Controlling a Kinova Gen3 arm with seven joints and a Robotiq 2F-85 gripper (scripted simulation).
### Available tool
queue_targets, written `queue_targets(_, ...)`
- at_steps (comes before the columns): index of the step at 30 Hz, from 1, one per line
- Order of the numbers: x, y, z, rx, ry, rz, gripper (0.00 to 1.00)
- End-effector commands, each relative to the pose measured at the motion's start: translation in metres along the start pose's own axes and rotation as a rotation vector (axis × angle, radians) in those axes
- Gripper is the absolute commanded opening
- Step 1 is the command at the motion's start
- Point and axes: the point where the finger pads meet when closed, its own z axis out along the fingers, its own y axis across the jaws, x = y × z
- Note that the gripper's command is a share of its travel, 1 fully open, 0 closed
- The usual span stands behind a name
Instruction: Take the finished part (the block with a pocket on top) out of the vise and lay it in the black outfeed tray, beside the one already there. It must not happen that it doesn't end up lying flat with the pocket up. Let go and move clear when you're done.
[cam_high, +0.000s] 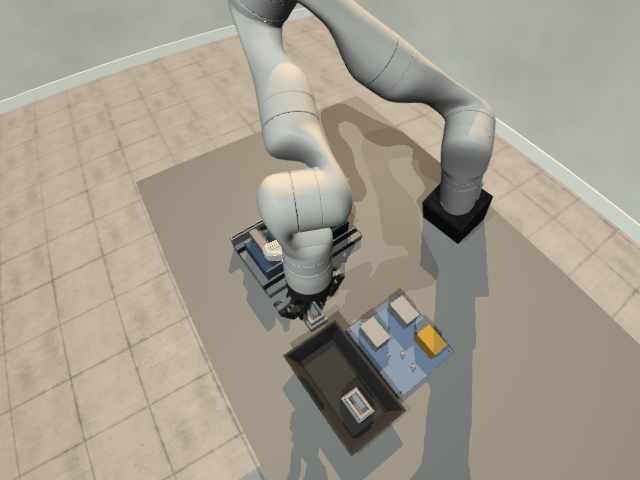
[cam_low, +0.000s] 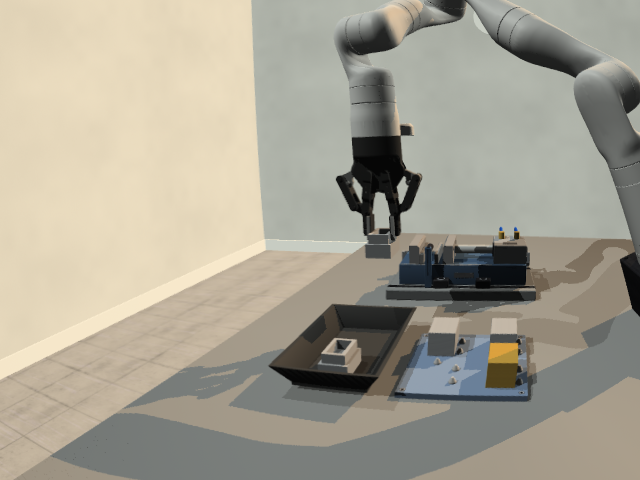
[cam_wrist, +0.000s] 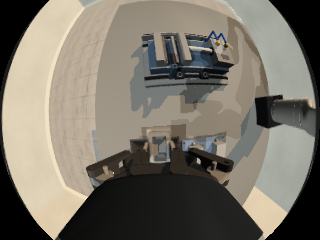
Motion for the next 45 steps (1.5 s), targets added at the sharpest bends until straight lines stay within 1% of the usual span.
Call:
queue_targets(1, -0.022, -0.003, -0.002, 0.005, -0.005, -0.029, 0.00)
queue_targets(3, -0.029, -0.004, -0.002, 0.005, -0.005, -0.029, 0.00)
queue_targets(5, -0.029, -0.004, -0.002, 0.005, -0.005, -0.029, 0.00)
queue_targets(14, -0.057, -0.009, -0.002, 0.005, -0.005, -0.027, 0.00)
queue_targets(20, -0.069, -0.011, -0.002, 0.005, -0.005, -0.025, 0.00)
queue_targets(31, -0.078, -0.012, -0.002, 0.006, -0.005, -0.024, 0.00)
queue_targets(45, -0.079, -0.012, -0.002, 0.006, -0.005, -0.024, 0.00)
